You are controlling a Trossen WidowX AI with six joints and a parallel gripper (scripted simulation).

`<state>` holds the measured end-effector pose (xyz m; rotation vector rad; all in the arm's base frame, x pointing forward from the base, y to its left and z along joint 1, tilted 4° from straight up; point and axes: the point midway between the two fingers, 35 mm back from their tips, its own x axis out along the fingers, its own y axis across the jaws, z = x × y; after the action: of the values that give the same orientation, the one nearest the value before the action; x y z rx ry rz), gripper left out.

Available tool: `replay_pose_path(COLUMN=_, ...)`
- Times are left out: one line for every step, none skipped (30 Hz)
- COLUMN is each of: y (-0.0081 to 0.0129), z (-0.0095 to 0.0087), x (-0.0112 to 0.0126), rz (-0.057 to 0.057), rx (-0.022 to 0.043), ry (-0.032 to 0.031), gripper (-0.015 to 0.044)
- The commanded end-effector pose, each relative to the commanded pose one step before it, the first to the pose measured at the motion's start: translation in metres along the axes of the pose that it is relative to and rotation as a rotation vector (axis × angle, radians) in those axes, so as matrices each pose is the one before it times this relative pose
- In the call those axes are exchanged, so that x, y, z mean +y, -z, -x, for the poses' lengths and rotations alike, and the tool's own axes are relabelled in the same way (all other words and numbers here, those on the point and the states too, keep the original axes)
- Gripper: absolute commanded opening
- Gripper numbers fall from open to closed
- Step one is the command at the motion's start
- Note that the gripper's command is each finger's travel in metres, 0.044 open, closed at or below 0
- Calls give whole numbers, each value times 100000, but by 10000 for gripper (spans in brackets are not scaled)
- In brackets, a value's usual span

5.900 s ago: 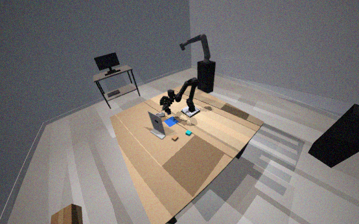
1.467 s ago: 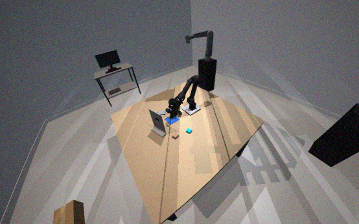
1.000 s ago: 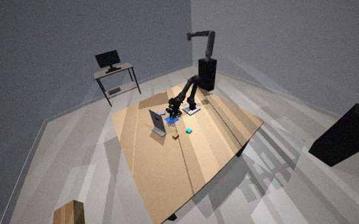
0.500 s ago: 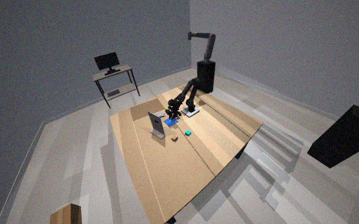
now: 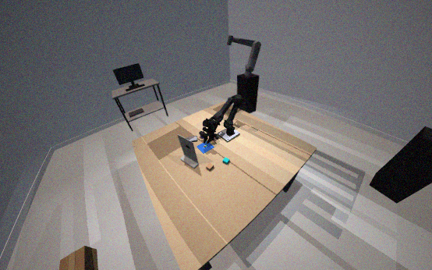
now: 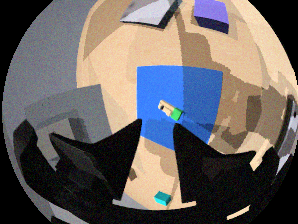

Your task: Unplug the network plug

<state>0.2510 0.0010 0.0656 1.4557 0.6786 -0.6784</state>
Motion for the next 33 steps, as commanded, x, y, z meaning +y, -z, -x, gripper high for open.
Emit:
replay_pose_path(y=-19, z=429, x=375, rz=-70, rx=-178, ry=-172, gripper=156)
replay_pose_path(y=1, z=101, x=98, rz=2, rx=1, ry=-1, gripper=156)
replay_pose_path(y=1, z=103, x=97, rz=2, rx=1, ry=-1, gripper=156)
replay_pose_path(y=1, z=104, x=96, rz=2, rx=1, ry=-1, gripper=156)
replay_pose_path(y=1, z=105, x=96, rz=2, rx=1, ry=-1, gripper=156)
replay_pose_path(y=1, z=106, x=95, rz=2, rx=1, ry=-1, gripper=156)
replay_pose_path(y=1, z=107, x=94, rz=2, rx=1, ry=-1, gripper=156)
replay_pose_path(y=1, z=108, x=93, rz=2, rx=1, ry=-1, gripper=156)
replay_pose_path(y=1, z=109, x=93, rz=2, rx=1, ry=-1, gripper=156)
replay_pose_path(y=1, z=109, x=92, rz=2, rx=1, ry=0, gripper=156)
replay_pose_path(y=1, z=110, x=91, rz=2, rx=1, ry=0, gripper=156)
replay_pose_path(y=1, z=111, x=90, rz=2, rx=1, ry=0, gripper=156)
replay_pose_path(y=1, z=112, x=89, rz=2, rx=1, ry=0, gripper=156)
replay_pose_path(y=1, z=113, x=88, rz=2, rx=1, ry=0, gripper=156)
replay_pose_path(y=1, z=114, x=88, rz=2, rx=1, ry=0, gripper=156)
replay_pose_path(y=1, z=115, x=87, rz=2, rx=1, ry=0, gripper=156)
replay_pose_path(y=1, z=116, x=86, rz=2, rx=1, ry=0, gripper=156)
replay_pose_path(y=1, z=117, x=85, rz=2, rx=1, ry=0, gripper=156)
replay_pose_path(y=1, z=118, x=84, rz=2, rx=1, ry=1, gripper=156)
replay_pose_path(y=1, z=119, x=83, rz=2, rx=1, ry=1, gripper=156)
replay_pose_path(y=1, z=120, x=82, rz=2, rx=1, ry=1, gripper=156)
replay_pose_path(y=1, z=121, x=81, rz=2, rx=1, ry=1, gripper=156)
replay_pose_path(y=1, z=122, x=81, rz=2, rx=1, ry=1, gripper=156)
replay_pose_path(y=1, z=123, x=80, rz=2, rx=1, ry=1, gripper=156)
replay_pose_path(y=1, z=123, x=79, rz=2, rx=1, ry=1, gripper=156)
replay_pose_path(y=1, z=124, x=78, rz=2, rx=1, ry=1, gripper=156)
replay_pose_path(y=1, z=125, x=77, rz=2, rx=1, ry=1, gripper=156)
replay_pose_path(y=1, z=126, x=76, rz=2, rx=1, ry=2, gripper=156)
replay_pose_path(y=1, z=127, x=75, rz=2, rx=1, ry=2, gripper=156)
replay_pose_path(y=1, z=128, x=74, rz=2, rx=1, ry=2, gripper=156)
replay_pose_path(y=1, z=129, x=73, rz=2, rx=1, ry=2, gripper=156)
replay_pose_path(y=1, z=129, x=72, rz=2, rx=1, ry=2, gripper=156)
replay_pose_path(y=1, z=130, x=71, rz=2, rx=1, ry=2, gripper=156)
